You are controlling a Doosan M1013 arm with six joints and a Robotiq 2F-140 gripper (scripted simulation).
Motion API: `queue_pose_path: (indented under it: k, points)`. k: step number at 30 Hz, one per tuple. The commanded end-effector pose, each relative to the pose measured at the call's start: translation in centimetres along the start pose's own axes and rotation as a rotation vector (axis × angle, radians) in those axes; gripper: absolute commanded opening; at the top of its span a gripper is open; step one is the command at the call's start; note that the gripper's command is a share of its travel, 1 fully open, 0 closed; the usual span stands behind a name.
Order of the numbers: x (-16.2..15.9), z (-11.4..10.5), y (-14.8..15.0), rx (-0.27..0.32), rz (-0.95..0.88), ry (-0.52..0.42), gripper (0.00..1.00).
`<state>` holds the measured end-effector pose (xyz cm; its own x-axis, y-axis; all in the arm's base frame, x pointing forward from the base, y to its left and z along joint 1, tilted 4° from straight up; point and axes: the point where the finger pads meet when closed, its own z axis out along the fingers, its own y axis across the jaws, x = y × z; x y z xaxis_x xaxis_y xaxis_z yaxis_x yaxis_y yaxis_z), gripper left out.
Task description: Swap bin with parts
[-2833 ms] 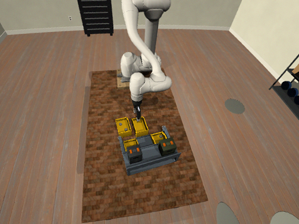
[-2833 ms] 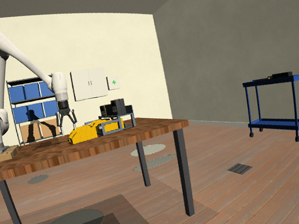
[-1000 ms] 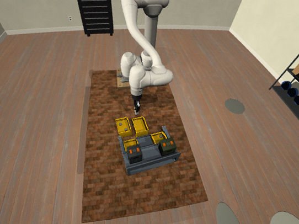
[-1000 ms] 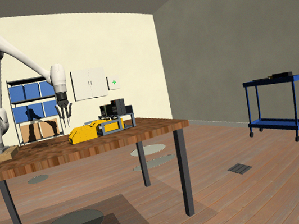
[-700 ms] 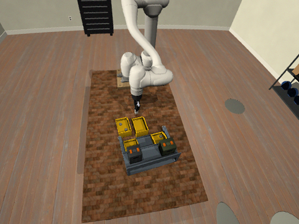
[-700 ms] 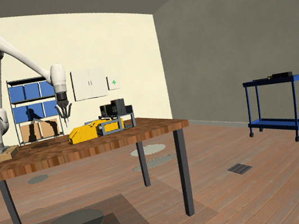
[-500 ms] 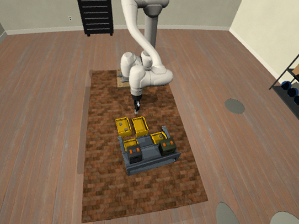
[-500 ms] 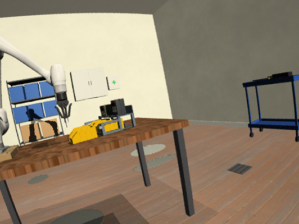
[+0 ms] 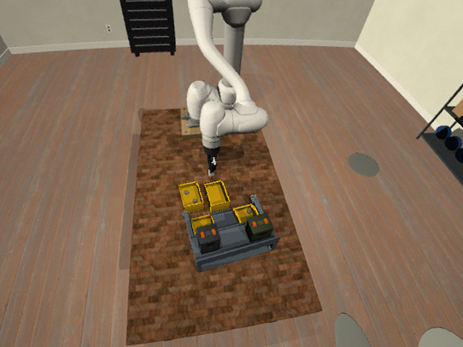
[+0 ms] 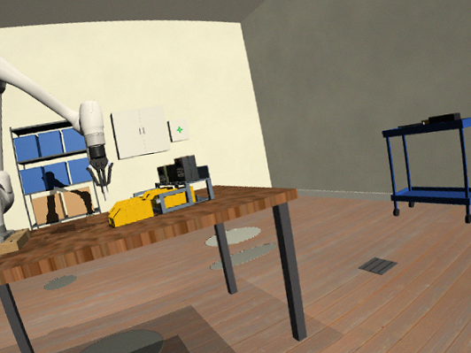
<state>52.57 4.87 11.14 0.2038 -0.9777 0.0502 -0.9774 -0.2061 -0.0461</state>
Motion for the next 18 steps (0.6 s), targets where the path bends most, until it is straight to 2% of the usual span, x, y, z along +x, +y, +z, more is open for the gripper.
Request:
queue_pose_path:
  k: [1, 6, 9, 18]
  points:
    - [-0.2, -0.4, -0.3, 0.005, -0.002, -0.002, 0.10]
    - [-0.2, -0.4, -0.4, 0.005, -0.009, -0.002, 0.10]
    - [-0.4, -0.7, -0.8, 0.005, -0.084, -0.002, 0.10]
    - [-2.8, -3.5, -5.6, 0.005, -0.762, 0.007, 0.10]
